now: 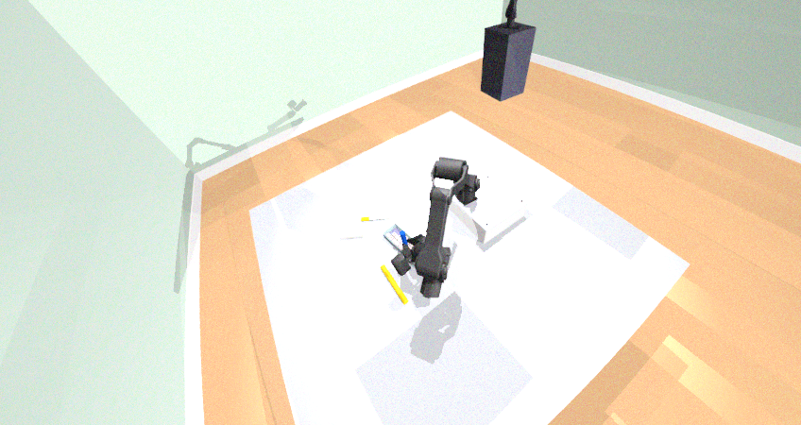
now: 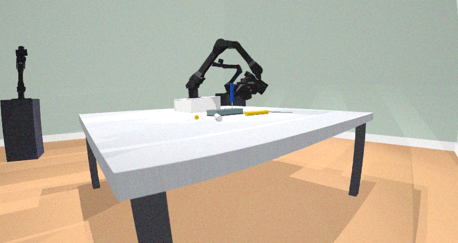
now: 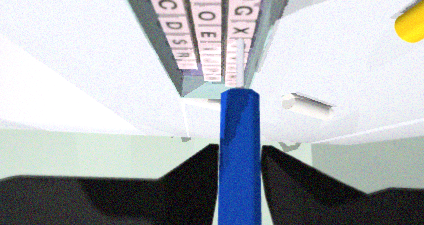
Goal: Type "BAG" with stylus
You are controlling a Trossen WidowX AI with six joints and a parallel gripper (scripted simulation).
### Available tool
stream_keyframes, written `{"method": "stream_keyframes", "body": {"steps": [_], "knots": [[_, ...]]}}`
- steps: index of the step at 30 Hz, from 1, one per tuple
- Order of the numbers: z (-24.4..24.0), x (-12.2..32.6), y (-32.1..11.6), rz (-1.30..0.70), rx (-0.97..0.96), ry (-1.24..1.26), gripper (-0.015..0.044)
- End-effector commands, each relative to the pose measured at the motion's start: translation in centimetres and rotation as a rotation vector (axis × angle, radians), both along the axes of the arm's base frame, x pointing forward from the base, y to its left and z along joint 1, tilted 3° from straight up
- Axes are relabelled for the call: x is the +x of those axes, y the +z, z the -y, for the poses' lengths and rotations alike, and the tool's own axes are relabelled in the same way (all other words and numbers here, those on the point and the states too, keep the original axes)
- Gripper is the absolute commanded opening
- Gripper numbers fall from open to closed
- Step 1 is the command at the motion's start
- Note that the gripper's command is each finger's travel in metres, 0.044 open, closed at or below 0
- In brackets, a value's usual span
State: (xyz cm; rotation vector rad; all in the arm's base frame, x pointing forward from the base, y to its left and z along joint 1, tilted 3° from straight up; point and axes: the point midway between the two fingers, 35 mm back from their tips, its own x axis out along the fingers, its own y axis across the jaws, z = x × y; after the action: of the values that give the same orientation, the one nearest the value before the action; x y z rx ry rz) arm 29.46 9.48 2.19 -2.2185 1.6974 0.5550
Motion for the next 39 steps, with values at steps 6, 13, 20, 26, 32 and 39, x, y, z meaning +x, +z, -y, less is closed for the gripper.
{"method": "stream_keyframes", "body": {"steps": [6, 13, 20, 26, 32, 39], "knots": [[0.1, 0.3, 0.0, -0.001, -0.005, 0.005, 0.0081], [0.1, 0.3, -0.3, -0.001, -0.005, 0.005, 0.0081], [0.1, 0.3, -0.8, -0.001, -0.005, 0.005, 0.0081], [0.1, 0.3, -1.2, -0.001, -0.005, 0.005, 0.0081], [0.1, 0.3, -1.4, -0.001, -0.005, 0.005, 0.0081], [0.1, 0.3, -1.8, -0.001, -0.005, 0.005, 0.0081]]}}
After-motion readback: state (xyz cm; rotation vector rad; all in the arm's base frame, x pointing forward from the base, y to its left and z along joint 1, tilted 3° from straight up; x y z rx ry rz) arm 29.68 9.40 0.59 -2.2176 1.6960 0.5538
